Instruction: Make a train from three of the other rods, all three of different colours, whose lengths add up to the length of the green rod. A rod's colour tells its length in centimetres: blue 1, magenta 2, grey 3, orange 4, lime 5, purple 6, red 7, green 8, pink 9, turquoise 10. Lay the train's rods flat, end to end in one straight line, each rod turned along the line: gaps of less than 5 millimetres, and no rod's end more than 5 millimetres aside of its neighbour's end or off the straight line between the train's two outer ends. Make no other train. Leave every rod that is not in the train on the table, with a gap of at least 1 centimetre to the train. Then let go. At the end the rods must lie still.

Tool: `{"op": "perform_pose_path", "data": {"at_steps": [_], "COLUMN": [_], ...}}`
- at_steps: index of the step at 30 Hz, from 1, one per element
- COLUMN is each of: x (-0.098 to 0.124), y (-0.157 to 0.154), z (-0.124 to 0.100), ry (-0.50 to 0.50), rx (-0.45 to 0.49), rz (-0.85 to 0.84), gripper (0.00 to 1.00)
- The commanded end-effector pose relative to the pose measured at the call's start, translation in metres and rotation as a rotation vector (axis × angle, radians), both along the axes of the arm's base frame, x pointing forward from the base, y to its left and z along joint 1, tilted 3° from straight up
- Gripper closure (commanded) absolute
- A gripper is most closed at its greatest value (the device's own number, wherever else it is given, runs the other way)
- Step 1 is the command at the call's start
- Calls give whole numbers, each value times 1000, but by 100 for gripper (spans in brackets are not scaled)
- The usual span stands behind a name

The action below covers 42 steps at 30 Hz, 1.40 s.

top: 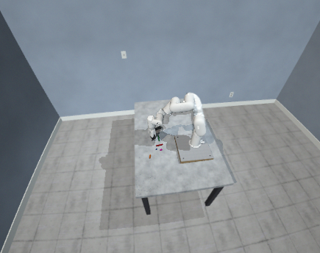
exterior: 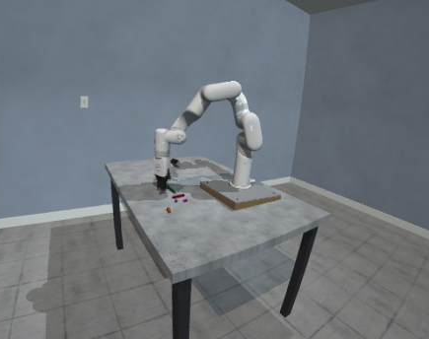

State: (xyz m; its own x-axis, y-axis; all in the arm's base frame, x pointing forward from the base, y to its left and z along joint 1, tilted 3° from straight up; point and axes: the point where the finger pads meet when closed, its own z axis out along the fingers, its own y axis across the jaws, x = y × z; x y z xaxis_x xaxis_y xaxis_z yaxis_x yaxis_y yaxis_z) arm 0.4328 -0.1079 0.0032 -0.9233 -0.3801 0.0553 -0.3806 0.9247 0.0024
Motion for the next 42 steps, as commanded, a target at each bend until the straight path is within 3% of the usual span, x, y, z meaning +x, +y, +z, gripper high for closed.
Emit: {"op": "perform_pose_path", "data": {"at_steps": [1, 15, 42], "x": [2, 1, 1], "y": [0, -1, -1], "z": [-3, -15, -15], "ry": [-5, -5, -5], "rx": [-1, -1, -1], "rz": [0, 0, 0], "gripper": [76, 76, 76]}}
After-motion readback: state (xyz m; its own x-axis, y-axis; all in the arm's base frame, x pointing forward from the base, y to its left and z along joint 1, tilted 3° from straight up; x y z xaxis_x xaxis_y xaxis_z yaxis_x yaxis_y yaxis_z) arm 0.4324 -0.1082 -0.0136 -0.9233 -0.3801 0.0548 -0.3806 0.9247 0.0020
